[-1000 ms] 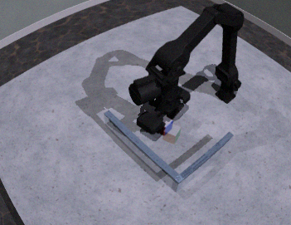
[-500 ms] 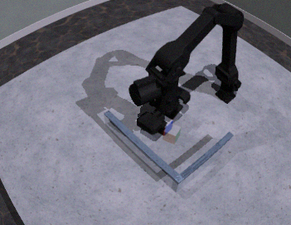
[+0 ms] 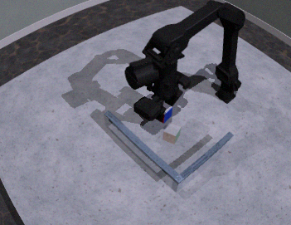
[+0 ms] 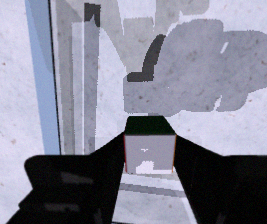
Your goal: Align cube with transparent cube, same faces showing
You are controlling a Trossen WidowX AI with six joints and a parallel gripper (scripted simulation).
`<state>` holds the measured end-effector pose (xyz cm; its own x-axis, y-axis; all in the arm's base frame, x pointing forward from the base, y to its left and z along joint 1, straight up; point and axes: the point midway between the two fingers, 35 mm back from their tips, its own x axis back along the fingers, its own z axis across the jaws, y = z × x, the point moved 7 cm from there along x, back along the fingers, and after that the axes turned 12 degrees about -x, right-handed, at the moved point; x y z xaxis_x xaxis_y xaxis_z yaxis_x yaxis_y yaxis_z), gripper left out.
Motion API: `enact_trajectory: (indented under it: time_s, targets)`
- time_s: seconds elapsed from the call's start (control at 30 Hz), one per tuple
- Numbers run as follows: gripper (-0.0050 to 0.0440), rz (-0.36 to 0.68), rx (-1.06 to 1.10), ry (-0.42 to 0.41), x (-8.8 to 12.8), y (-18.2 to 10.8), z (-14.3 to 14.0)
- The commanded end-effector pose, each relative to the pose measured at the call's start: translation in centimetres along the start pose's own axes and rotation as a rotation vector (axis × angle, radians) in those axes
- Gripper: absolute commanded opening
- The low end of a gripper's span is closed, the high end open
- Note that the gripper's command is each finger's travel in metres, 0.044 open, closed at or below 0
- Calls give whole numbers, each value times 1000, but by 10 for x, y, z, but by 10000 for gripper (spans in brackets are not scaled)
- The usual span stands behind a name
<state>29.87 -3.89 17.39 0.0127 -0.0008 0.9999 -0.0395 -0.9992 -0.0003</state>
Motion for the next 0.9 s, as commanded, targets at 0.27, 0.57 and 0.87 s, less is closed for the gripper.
enact_trajectory:
  time_s: [0.27,0.57,0.87]
  targets:
    - [0,-3,3,39,74,-1,-11]
    - [0,-6,178,39,72,-3,-11]
    - [0,-10,421,38,69,-6,-10]
